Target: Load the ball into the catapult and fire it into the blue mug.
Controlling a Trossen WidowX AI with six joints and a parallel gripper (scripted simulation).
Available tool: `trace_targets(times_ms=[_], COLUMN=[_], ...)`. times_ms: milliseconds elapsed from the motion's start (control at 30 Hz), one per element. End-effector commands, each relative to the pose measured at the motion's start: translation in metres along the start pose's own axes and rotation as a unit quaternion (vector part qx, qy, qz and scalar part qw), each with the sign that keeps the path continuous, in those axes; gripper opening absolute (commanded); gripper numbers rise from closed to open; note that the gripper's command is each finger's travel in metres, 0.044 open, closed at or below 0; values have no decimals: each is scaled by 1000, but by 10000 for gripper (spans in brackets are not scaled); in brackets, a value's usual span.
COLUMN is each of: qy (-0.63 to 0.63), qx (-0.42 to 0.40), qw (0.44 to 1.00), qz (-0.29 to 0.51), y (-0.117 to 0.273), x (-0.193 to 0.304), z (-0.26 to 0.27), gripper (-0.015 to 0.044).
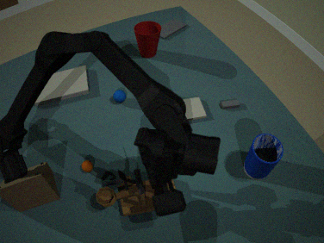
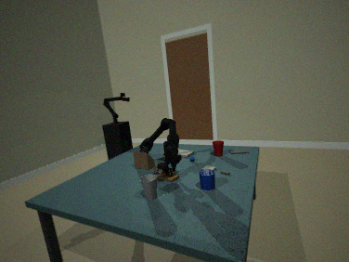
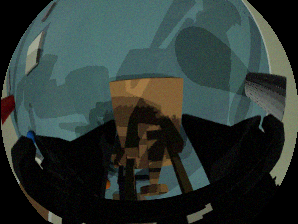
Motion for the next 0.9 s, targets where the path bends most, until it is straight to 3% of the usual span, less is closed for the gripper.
trace_targets(times_ms=[0,133,200,300,533,700,867], qy=[1,0,0,-3,-2,-2,-2], qx=[2,4,3,2,2,1,1], qw=[1000,1000,1000,1000,1000,1000,1000], qz=[-4,-2,-2,-5,-7,-7,-7], y=[23,89,100,85,96,51,49], x=[-3,-1,1,-1,4,3,3], z=[-2,-2,-1,-2,-2,-2,-2], gripper=[440,440,440,440,440,440,440])
Point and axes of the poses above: the point midway between the two fingers, 35 mm back from their tips, its own y axis back along the fingers, its own z axis across the jaws, x = y × z, the point moved 5 cm from there along y, back along the fingers, and after that the axes turned 3 degrees about -y, right-handed, at the moved point
